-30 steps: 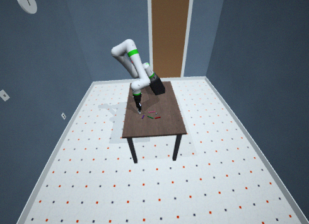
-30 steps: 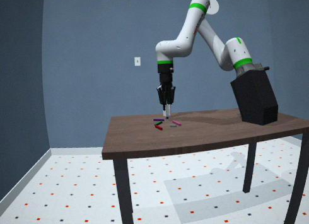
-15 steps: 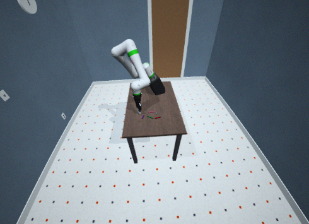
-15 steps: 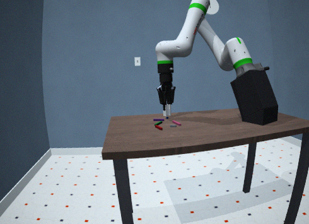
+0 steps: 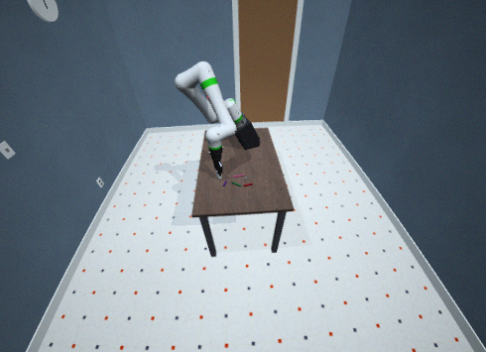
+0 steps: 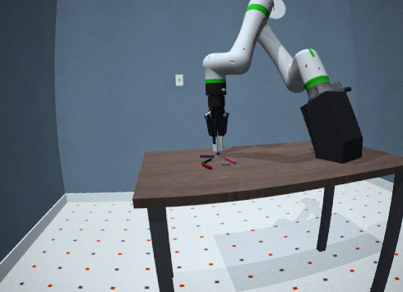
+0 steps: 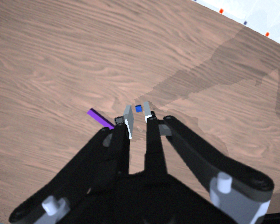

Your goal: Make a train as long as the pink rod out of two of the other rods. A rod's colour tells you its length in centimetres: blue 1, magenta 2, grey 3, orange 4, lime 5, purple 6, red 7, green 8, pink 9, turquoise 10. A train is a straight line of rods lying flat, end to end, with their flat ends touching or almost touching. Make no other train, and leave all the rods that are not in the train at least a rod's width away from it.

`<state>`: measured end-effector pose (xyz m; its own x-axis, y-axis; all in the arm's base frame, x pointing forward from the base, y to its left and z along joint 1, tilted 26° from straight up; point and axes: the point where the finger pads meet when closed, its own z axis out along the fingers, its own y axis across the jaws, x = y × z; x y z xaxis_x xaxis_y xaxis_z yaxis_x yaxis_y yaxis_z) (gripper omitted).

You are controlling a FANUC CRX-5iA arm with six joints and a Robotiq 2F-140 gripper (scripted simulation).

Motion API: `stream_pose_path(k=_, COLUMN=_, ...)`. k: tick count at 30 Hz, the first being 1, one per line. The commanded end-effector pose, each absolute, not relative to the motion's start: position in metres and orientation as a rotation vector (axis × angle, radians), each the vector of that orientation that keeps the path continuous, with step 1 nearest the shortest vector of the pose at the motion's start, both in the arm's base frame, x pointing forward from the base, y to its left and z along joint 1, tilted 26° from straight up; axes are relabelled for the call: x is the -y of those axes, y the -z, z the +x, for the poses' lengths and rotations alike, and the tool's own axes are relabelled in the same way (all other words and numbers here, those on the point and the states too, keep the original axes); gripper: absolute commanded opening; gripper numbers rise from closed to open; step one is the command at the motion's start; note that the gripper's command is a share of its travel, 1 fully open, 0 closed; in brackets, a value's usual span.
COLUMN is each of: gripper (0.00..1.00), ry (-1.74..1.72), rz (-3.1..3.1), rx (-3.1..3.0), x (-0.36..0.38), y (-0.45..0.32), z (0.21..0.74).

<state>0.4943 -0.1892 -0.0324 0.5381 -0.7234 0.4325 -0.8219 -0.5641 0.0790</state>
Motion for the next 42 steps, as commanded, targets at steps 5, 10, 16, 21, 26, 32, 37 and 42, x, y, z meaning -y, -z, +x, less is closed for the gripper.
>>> stream_pose_path(k=5, gripper=0.15, ry=-0.518, rz=2.506, rx=1.290, x=0.190, y=0.034, z=0.495)
stream_pose_path(k=10, gripper=0.15, ry=-0.518, rz=2.506, rx=1.290, x=0.191, y=0.036, z=0.495)
stream_pose_path(k=16, gripper=0.15, ry=-0.518, rz=2.506, rx=1.290, x=0.193, y=0.041, z=0.496)
stream_pose_path(k=21, gripper=0.15, ry=-0.518, rz=2.506, rx=1.290, x=0.195, y=0.045, z=0.497)
stream_pose_path(k=26, gripper=0.15, ry=-0.518, rz=2.506, rx=1.290, x=0.196, y=0.047, z=0.498)
stream_pose_path(k=32, gripper=0.15, ry=-0.518, rz=2.506, rx=1.290, x=0.196, y=0.047, z=0.498)
stream_pose_path(k=37, gripper=0.15, ry=-0.518, rz=2.506, rx=1.290, x=0.196, y=0.047, z=0.498)
stream_pose_path(k=42, gripper=0.15, ry=-0.518, rz=2.506, rx=1.290, x=0.196, y=0.047, z=0.498)
